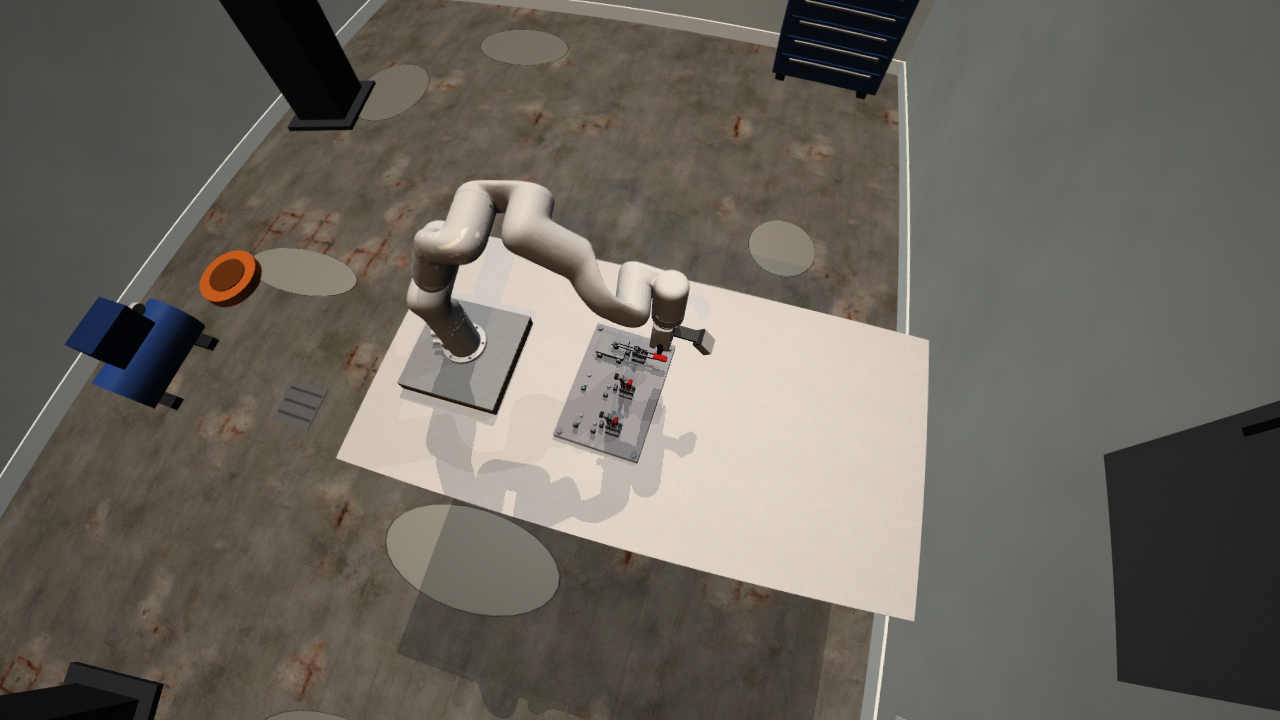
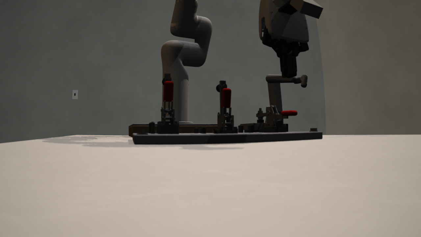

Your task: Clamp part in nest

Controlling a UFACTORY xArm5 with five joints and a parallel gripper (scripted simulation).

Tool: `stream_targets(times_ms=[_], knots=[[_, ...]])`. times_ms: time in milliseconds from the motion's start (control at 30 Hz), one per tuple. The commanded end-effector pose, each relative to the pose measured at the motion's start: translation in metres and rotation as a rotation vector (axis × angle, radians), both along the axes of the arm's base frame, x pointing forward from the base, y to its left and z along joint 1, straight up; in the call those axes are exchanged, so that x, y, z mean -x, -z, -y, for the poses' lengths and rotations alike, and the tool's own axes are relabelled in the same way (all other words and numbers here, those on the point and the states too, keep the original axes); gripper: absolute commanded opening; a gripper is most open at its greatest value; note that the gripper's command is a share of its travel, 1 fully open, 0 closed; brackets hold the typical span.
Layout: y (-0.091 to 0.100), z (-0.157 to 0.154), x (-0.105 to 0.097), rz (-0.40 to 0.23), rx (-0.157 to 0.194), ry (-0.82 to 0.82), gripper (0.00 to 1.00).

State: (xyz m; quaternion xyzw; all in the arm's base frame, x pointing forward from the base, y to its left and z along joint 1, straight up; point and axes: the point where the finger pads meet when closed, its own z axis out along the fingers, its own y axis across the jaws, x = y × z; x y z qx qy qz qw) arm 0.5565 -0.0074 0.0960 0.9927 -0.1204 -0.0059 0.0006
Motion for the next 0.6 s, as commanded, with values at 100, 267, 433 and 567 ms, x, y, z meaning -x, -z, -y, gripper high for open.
stream_targets(times_ms=[100,267,433,567], knots=[[-0.0070,0.0000,-0.0011,0.004,0.000,0.000,0.00],[-0.0072,0.0000,-0.0011,0.004,0.000,0.000,0.00],[-0.0072,0.0000,-0.0011,0.004,0.000,0.000,0.00],[-0.0072,0.0000,-0.0011,0.004,0.000,0.000,0.00]])
